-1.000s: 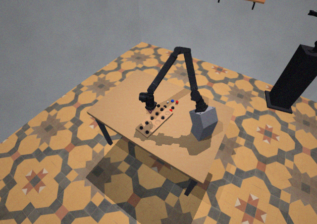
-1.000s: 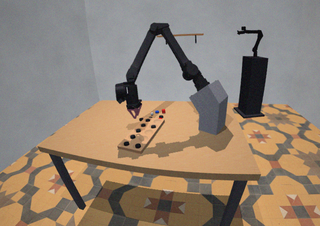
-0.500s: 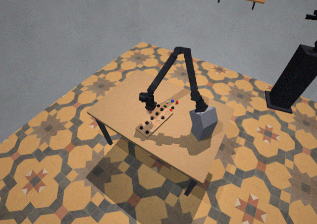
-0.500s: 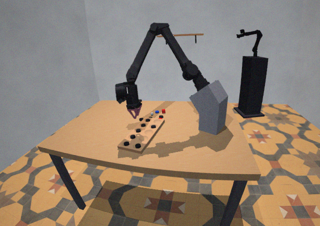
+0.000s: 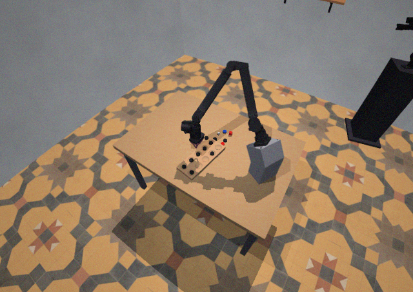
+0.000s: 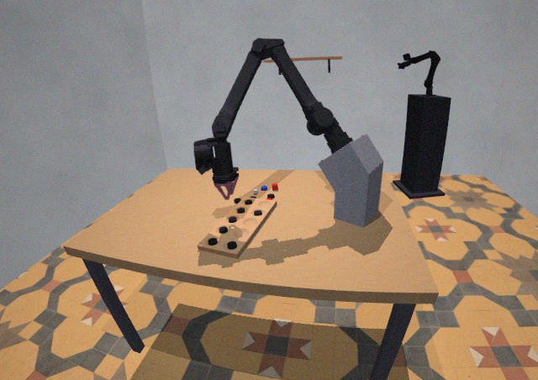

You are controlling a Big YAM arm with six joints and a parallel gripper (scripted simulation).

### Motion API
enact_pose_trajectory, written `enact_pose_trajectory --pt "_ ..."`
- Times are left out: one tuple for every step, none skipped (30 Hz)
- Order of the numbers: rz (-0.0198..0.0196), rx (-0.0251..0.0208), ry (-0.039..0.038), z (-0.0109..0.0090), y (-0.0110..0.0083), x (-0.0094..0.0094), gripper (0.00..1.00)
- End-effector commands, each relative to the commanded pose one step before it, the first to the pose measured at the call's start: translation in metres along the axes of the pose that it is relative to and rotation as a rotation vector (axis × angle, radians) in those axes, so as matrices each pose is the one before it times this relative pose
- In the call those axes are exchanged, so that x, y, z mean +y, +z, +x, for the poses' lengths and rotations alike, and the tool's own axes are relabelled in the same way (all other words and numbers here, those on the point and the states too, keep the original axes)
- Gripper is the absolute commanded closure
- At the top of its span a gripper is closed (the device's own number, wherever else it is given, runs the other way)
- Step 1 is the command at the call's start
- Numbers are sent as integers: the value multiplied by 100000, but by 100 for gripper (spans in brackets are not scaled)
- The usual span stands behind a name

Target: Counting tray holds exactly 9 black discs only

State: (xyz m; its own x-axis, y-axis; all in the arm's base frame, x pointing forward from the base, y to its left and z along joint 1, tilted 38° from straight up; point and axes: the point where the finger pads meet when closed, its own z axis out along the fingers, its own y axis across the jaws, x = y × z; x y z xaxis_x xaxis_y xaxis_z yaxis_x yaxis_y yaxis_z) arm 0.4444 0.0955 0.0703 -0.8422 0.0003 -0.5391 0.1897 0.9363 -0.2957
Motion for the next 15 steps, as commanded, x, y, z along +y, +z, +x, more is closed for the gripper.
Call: enact_pose_trajectory --pt "-744 -1221 1582 -633 -535 307 56" --pt "0 1 0 0 0 0 56" --pt "0 -1 1 0 0 0 56" --pt "0 0 0 0 0 0 56" --pt "0 1 -1 0 0 0 56" --pt "0 0 0 0 0 0 56" --pt "-549 -1328 -470 -584 -199 47 56" --pt "-326 -721 624 -380 -114 -121 56" --pt "-780 -1895 1597 -991 -306 -338 56" --pt "-734 -1306 988 -875 -224 -43 56" --pt "0 0 0 0 0 0 56" --pt "0 0 0 0 0 0 56" --pt "-834 -842 667 -475 -134 -69 56" --pt "-1181 -1234 936 -686 -196 -102 56" --pt "-1556 -1703 1217 -928 -271 -143 56"
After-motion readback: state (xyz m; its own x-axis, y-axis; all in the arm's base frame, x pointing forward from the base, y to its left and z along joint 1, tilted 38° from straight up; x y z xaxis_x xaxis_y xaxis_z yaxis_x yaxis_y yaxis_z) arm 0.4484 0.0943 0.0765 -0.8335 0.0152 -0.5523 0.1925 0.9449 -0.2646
